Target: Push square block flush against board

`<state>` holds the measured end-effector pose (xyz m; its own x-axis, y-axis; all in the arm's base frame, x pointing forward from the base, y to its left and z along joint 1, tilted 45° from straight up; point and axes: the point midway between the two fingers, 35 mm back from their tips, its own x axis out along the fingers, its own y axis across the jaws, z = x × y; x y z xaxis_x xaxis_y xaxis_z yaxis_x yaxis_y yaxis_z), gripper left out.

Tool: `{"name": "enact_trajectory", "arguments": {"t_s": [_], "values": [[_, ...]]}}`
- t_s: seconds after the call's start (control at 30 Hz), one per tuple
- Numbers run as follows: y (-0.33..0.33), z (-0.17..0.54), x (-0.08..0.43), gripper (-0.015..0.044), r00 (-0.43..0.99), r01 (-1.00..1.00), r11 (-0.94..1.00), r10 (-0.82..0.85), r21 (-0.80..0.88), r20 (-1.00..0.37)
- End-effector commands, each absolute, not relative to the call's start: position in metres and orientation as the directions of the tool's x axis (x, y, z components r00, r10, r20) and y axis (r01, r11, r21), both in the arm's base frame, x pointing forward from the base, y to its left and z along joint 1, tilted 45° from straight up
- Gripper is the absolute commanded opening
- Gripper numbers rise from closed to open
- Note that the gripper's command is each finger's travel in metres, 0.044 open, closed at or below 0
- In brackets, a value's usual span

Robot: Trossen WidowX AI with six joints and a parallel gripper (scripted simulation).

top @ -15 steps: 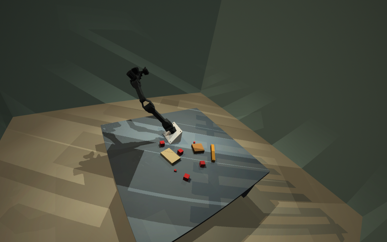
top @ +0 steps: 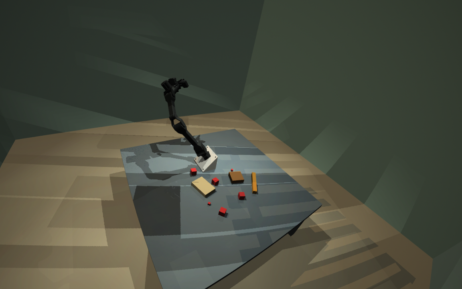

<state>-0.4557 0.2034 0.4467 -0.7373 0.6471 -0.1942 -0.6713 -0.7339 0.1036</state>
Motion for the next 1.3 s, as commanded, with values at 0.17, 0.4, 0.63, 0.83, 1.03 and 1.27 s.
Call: {"name": "enact_trajectory", "arguments": {"t_s": [0.17, 0.4, 0.63, 0.83, 1.03, 1.27], "values": [[0.310, 0.381, -0.400, 0.0000, -0.500, -0.829, -0.554, 0.794, -0.073, -0.347], [0.377, 0.334, -0.336, 0.0000, -0.294, -0.887, -0.415, 0.845, -0.201, -0.446], [0.427, 0.288, -0.257, 0.0000, -0.077, -0.902, -0.289, 0.839, -0.321, -0.538], [0.454, 0.249, -0.182, 0.0000, 0.105, -0.888, -0.202, 0.785, -0.412, -0.610], [0.463, 0.213, -0.106, 0.0000, 0.260, -0.856, -0.155, 0.695, -0.493, -0.671], [0.455, 0.173, -0.016, 0.0000, 0.414, -0.818, -0.128, 0.544, -0.560, -0.730]]}}
